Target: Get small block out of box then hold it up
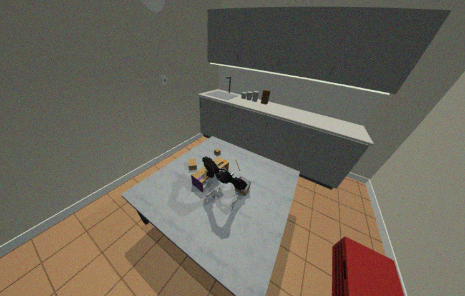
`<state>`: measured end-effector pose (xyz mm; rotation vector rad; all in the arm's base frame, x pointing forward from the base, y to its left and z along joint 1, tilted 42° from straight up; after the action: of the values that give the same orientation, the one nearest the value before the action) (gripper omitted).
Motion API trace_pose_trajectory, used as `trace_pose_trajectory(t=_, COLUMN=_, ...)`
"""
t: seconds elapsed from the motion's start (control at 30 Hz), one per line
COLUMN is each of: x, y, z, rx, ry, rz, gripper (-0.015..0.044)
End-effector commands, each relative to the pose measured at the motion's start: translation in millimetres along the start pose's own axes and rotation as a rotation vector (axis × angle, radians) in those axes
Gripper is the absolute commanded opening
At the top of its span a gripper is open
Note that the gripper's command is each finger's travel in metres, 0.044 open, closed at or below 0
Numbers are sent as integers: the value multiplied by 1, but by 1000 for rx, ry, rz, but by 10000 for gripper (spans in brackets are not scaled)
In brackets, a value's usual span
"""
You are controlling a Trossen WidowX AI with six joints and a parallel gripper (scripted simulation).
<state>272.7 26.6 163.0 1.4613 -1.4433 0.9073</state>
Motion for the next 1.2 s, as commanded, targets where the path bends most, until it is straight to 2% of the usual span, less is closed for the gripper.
trace_pose_trajectory(t=0.0, x=-1, y=0, z=4, rx=-2, ry=-1, rz=0, gripper=400)
trace_pose_trajectory(t=1.17, x=-18, y=-8, z=50, rx=-2, ry=2, rz=0, gripper=400)
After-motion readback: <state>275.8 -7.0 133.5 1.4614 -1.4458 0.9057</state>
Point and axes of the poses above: the point midway between the two fingers, 35 mm back from their tips, its own x axis back along the fingers, its own y axis across the jaws, z = x × y, the point moved 10 cm from there along x, back along the fingers, and after that the axes turned 9 degrees about -x, right-handed, at the moved point
